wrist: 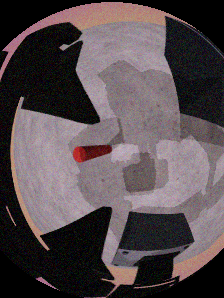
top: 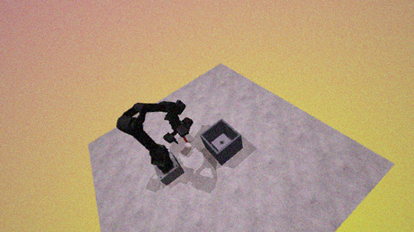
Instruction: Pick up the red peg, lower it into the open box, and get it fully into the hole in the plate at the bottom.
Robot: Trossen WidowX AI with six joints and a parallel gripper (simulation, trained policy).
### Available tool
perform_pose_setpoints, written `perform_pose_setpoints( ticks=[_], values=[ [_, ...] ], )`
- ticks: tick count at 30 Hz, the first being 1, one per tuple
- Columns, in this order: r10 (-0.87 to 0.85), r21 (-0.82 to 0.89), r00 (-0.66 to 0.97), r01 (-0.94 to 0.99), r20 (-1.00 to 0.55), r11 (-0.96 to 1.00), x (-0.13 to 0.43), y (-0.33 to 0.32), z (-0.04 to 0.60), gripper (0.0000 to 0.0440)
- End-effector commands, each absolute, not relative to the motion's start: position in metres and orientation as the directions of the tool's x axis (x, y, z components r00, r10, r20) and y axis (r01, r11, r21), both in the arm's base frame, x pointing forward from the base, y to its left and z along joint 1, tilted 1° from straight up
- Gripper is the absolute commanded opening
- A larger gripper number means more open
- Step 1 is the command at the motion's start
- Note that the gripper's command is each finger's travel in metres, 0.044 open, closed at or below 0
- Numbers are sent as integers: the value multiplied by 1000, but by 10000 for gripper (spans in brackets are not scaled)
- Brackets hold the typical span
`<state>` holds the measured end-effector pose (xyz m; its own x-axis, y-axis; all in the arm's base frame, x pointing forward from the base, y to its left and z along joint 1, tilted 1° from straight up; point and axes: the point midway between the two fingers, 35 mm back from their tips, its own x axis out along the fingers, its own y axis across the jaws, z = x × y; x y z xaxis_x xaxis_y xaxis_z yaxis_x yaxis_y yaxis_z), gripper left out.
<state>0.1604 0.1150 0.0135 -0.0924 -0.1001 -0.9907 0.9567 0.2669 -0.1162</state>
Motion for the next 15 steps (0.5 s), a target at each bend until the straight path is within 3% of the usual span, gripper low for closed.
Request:
perform_pose_setpoints(
  ticks=[1, 6, 15],
  values=[
    [-121, -122, -93, 959, -988, 255, 157, 110, -2, 413],
    [-126, -111, -82, 963, -989, 245, 158, 109, -14, 386],
    [-103, -91, -65, 959, -993, 268, 165, 119, -33, 166]
  ],
)
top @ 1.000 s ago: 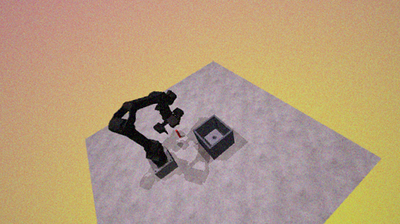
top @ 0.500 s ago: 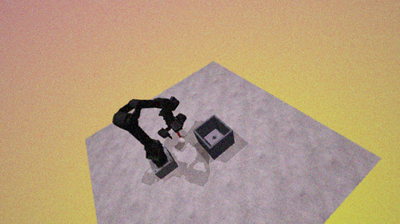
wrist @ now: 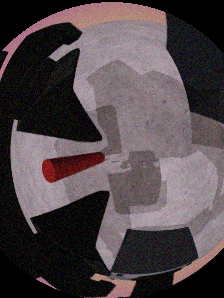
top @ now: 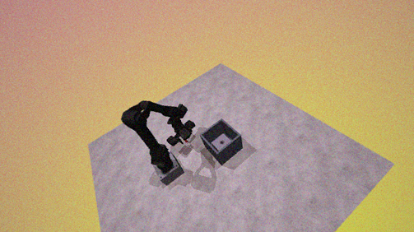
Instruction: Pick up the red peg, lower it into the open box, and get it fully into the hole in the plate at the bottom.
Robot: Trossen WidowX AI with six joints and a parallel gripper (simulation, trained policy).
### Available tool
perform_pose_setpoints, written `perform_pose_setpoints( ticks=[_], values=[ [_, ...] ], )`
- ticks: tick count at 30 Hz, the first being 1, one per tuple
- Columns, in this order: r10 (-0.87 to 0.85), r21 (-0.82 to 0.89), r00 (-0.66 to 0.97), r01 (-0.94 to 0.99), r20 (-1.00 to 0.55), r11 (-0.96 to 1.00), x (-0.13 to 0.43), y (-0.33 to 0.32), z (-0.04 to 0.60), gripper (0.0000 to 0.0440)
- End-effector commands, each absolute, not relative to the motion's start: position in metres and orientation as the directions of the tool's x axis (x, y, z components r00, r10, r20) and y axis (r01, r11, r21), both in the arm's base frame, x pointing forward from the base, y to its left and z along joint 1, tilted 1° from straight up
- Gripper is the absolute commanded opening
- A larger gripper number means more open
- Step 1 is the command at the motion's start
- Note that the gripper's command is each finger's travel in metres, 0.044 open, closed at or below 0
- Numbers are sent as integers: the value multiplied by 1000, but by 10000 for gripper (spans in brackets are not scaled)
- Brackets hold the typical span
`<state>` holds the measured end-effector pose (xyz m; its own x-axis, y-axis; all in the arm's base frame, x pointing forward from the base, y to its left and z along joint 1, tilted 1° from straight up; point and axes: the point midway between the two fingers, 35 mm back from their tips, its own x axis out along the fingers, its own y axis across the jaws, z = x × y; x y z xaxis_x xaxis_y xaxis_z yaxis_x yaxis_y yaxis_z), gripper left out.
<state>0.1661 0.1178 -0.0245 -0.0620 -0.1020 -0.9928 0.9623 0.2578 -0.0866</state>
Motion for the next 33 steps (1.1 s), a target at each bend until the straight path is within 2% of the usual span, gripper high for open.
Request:
perform_pose_setpoints(
  ticks=[1, 7, 33],
  values=[
    [-99, -89, -64, 958, -993, 274, 166, 120, -34, 141],
    [-77, -75, -53, 948, -996, 309, 171, 129, -41, 1],
    [50, 134, 125, 954, -991, 268, 214, 149, 19, 0]
  ],
)
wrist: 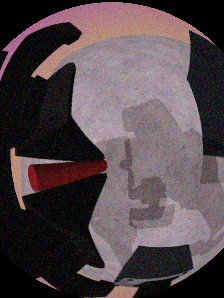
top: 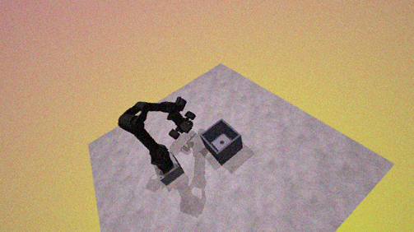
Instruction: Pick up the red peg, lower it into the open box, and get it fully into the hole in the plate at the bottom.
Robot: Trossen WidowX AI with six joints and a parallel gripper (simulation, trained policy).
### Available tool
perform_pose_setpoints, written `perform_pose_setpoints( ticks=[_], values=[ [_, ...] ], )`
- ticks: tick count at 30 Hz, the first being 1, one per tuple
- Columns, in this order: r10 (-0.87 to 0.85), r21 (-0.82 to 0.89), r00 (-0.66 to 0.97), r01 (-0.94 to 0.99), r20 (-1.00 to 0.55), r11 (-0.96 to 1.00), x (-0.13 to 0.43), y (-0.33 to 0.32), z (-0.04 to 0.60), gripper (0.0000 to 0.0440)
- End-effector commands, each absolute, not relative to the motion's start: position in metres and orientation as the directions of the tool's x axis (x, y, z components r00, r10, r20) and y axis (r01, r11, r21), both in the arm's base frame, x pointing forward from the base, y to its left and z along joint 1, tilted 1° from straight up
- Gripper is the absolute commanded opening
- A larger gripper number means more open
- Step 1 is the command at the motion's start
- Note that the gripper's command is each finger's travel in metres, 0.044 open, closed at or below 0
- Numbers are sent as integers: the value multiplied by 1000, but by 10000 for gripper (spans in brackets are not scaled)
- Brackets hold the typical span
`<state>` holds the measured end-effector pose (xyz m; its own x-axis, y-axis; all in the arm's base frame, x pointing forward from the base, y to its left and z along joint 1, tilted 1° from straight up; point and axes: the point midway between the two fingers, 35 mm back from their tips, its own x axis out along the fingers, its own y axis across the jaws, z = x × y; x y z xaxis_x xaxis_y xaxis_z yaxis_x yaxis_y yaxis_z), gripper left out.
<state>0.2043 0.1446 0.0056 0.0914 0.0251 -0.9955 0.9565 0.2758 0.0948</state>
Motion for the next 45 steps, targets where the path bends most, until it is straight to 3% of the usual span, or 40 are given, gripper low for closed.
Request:
perform_pose_setpoints(
  ticks=[1, 19, 45],
  values=[
    [56, 145, 134, 953, -989, 267, 216, 149, 22, 0],
    [76, 296, 286, 915, -955, 275, 263, 131, 96, 0],
    [-65, 255, 278, 936, -958, 241, 291, 37, 133, 0]
  ],
)
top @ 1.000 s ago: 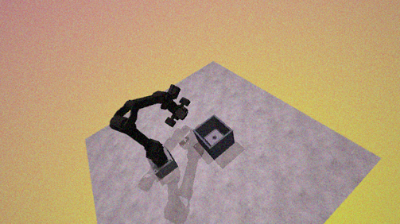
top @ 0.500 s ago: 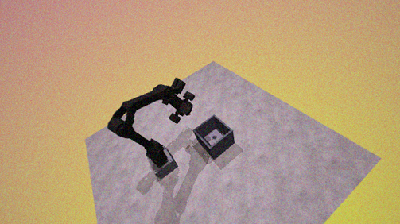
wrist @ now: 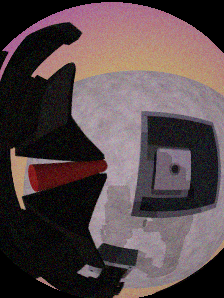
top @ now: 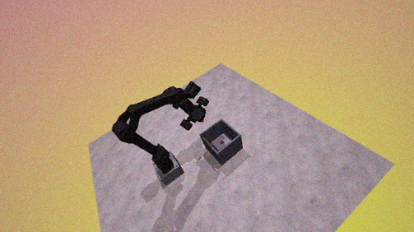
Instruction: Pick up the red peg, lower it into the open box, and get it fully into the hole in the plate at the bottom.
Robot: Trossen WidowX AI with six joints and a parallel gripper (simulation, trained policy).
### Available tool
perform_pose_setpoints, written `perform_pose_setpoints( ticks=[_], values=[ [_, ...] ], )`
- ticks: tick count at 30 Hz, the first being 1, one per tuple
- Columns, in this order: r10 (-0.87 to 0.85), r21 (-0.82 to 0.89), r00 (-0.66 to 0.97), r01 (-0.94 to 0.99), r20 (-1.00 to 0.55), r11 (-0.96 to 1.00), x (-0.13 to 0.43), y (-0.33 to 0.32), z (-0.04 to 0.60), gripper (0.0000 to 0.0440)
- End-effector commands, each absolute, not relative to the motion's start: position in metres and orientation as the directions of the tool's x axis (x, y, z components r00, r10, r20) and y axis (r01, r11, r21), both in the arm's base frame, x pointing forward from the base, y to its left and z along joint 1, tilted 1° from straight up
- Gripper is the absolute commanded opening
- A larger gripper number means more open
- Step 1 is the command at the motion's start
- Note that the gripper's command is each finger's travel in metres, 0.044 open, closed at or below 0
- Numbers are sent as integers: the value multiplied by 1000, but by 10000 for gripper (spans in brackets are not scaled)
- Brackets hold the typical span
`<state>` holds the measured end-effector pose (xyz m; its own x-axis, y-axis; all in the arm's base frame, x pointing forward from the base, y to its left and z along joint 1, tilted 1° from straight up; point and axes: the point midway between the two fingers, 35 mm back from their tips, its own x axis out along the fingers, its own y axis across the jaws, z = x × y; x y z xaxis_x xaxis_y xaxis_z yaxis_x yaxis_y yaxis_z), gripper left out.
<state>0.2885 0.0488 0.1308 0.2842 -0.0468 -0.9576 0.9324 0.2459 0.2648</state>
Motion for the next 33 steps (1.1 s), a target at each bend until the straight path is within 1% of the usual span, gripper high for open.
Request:
perform_pose_setpoints(
  ticks=[1, 21, 33],
  values=[
    [-69, 250, 274, 938, -959, 239, 291, 34, 133, 0],
    [-96, 167, 190, 963, -977, 210, 298, -18, 120, 0],
    [-95, 126, 148, 971, -985, 201, 303, -42, 100, 0]
  ],
)
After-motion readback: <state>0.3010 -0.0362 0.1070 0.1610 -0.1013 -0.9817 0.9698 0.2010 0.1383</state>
